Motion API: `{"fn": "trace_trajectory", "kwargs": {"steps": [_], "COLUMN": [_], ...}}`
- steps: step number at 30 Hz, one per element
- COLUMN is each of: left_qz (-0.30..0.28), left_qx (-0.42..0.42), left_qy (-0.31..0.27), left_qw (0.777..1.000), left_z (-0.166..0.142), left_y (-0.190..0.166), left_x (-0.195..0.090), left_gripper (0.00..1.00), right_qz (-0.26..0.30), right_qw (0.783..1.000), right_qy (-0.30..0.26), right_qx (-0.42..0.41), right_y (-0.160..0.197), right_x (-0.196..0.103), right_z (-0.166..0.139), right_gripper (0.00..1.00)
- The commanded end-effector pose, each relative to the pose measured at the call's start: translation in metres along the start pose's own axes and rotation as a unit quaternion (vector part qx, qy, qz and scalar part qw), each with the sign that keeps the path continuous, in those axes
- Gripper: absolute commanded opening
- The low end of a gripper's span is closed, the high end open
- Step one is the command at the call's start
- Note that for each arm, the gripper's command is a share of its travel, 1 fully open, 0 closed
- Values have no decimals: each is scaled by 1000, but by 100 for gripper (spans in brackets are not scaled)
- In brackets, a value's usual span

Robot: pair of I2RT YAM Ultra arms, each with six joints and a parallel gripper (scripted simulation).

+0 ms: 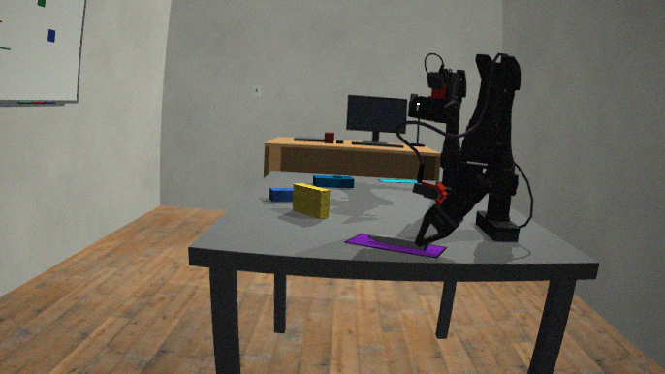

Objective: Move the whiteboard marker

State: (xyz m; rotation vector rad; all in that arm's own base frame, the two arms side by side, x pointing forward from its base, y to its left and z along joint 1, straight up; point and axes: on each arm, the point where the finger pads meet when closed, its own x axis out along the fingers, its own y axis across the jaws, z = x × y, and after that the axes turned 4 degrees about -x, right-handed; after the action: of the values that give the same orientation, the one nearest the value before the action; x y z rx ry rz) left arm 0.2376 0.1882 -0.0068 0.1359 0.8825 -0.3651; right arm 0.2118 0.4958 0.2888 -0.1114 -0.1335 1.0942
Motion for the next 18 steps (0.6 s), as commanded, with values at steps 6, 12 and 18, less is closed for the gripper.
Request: {"fn": "trace_trajectory", "kwargs": {"steps": [6,12,18], "left_qz": [-2,2,2], "left_qx": [0,3,3], "left_qy": [-12,-12,-12], "left_qw": [1000,1000,1000], "left_z": [6,32,49], "left_y": [3,2,0], "left_x": [-6,-38,-60], "left_gripper": [10,10,10], "right_qz": [9,9,9], "right_qw": [1000,1000,1000], "right_qy": [-14,-14,-14], "right_qx": [-2,-2,-2], "right_y": [5,5,5], "right_x": [-5,-5,-5], "right_z": [12,12,12], "right_gripper": [100,100,100]}}
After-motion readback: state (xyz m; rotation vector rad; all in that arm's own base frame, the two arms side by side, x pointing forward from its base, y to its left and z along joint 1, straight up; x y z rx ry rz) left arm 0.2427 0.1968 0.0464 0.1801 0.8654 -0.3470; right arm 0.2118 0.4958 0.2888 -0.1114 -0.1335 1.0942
